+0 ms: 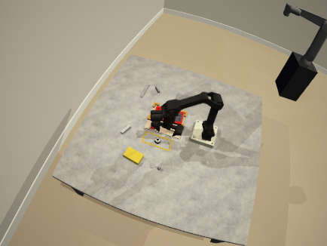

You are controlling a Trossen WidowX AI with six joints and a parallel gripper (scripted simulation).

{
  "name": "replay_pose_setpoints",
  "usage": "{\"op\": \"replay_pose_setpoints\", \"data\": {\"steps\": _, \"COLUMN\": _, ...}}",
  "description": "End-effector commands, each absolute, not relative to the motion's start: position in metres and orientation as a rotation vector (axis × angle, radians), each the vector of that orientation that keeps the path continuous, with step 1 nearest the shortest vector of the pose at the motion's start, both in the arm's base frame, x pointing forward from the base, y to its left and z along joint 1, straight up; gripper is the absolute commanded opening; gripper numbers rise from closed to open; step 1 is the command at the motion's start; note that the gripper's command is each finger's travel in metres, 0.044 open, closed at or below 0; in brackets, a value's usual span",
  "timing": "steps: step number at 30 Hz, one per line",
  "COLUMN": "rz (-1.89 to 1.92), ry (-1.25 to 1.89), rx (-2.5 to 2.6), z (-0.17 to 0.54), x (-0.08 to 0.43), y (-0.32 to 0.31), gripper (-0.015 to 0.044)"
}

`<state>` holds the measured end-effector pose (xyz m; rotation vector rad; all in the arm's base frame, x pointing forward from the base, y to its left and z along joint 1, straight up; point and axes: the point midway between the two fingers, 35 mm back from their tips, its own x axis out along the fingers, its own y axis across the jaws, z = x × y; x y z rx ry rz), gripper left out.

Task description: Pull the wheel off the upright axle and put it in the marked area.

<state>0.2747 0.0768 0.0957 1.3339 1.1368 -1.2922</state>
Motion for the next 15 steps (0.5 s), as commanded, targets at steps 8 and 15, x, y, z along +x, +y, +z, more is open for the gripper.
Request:
{"op": "replay_pose_setpoints", "data": {"steps": 8, "rz": -1.294, "ry": 1.129, "rx": 1.336, "z": 0.117, "x": 0.231, "y": 0.064, "gripper": 0.044}}
{"op": "replay_pose_setpoints", "data": {"steps": 15, "rz": -1.294, "ry": 1.129, "rx": 1.336, "z": 0.117, "x": 0.231, "y": 0.064, "gripper": 0.044}}
